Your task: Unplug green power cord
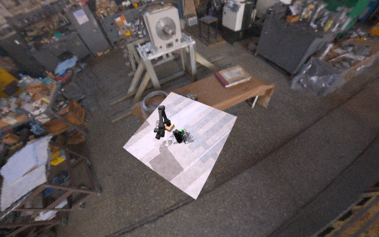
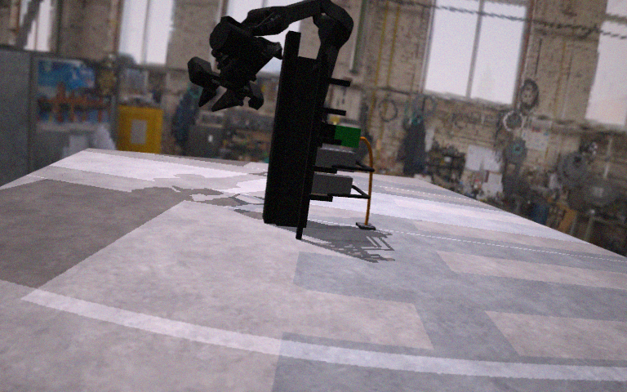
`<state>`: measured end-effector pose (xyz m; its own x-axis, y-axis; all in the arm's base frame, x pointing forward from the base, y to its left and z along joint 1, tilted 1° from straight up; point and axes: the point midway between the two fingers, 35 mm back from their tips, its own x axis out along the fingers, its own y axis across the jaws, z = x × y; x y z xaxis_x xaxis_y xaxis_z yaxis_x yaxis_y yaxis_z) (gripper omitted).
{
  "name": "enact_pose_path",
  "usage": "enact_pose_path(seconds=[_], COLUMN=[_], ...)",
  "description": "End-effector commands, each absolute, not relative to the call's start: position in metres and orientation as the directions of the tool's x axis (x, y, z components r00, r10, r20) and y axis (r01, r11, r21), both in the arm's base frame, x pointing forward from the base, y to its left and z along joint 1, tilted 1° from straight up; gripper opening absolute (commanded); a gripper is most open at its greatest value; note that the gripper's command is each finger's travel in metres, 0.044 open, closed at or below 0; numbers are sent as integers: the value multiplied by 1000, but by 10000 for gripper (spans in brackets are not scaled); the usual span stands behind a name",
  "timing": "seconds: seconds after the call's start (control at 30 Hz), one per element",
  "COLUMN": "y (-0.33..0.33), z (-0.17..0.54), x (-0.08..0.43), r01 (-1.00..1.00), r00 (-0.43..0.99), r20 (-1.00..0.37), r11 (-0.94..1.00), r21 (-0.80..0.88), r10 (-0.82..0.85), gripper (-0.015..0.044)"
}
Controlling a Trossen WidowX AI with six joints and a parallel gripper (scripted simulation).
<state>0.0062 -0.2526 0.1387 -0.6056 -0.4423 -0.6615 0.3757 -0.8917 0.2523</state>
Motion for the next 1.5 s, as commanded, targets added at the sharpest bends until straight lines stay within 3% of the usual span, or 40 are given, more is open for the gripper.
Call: enact_pose_path(seconds=[0.0, 0.43, 0.77, 1.1, 1.3, 1.47], y=[-267, -283, -270, -223, -177, -117], z=[147, 188, 236, 286, 287, 261], x=[42, 158, 244, 322, 350, 361], r01=[516, 868, 946, 789, 656, 292], r00=[-484, -53, 283, 580, 639, 625], r20=[-704, -741, -684, -596, -623, -723], r11=[-819, -398, 77, 566, 743, 947], r21=[250, 296, 316, 239, 134, -135], r10=[-520, -669, -672, -556, -452, -296], gripper=[160, 160, 160, 160, 160, 160])
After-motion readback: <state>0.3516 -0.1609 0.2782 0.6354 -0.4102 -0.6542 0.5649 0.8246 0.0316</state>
